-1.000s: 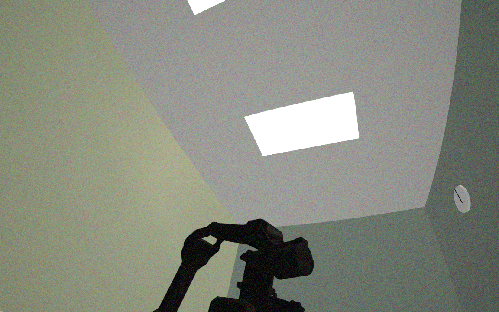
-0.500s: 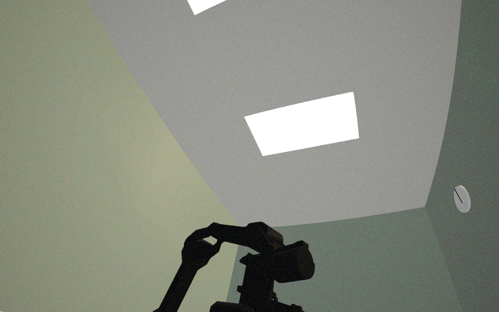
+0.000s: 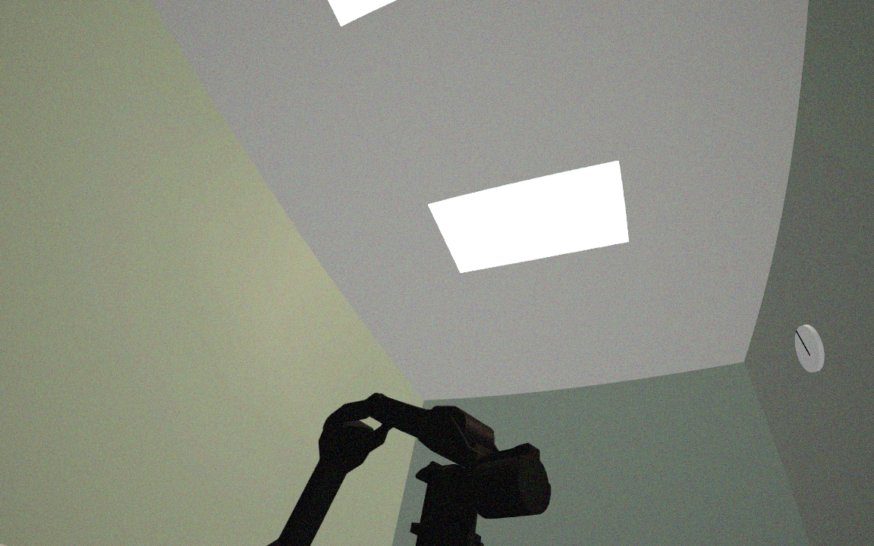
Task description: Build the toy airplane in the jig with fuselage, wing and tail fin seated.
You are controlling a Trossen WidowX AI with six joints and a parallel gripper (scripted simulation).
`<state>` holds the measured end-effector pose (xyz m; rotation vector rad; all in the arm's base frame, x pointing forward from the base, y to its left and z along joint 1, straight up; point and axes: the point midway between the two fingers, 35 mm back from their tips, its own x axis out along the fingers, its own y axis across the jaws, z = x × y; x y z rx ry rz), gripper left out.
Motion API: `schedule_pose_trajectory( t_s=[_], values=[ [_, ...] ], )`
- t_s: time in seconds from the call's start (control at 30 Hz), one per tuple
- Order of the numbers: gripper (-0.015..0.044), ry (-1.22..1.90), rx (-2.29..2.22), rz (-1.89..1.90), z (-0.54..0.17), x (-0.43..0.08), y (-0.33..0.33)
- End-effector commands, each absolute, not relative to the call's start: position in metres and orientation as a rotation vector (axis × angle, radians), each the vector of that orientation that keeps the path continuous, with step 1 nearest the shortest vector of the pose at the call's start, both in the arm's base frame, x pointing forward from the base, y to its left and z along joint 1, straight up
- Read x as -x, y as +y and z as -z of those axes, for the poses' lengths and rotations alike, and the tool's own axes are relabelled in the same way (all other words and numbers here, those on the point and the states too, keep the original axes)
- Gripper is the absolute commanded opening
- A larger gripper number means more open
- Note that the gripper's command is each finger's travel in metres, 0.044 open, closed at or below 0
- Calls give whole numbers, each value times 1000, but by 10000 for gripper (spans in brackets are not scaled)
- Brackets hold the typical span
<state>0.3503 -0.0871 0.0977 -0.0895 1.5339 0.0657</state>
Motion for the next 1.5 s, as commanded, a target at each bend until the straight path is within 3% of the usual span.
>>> schedule_pose_trajectory(
  t_s=[0.0,0.2,0.33,0.4,0.5,0.83,1.07,1.3,1.47],
  values=[
    [66,1537,89,-71,-91,-349,-86],
    [79,1536,89,-66,-92,-350,-87],
    [52,1536,89,-66,-92,-350,-87],
    [0,1536,89,-66,-92,-350,-87],
    [0,1536,89,-66,-92,-350,-87],
    [260,1536,89,-66,-92,-350,-87],
    [260,1536,89,-67,-94,-350,-87],
    [260,1537,89,-70,-174,-348,-87],
    [260,1537,89,-71,-182,-350,-87]
  ],
)
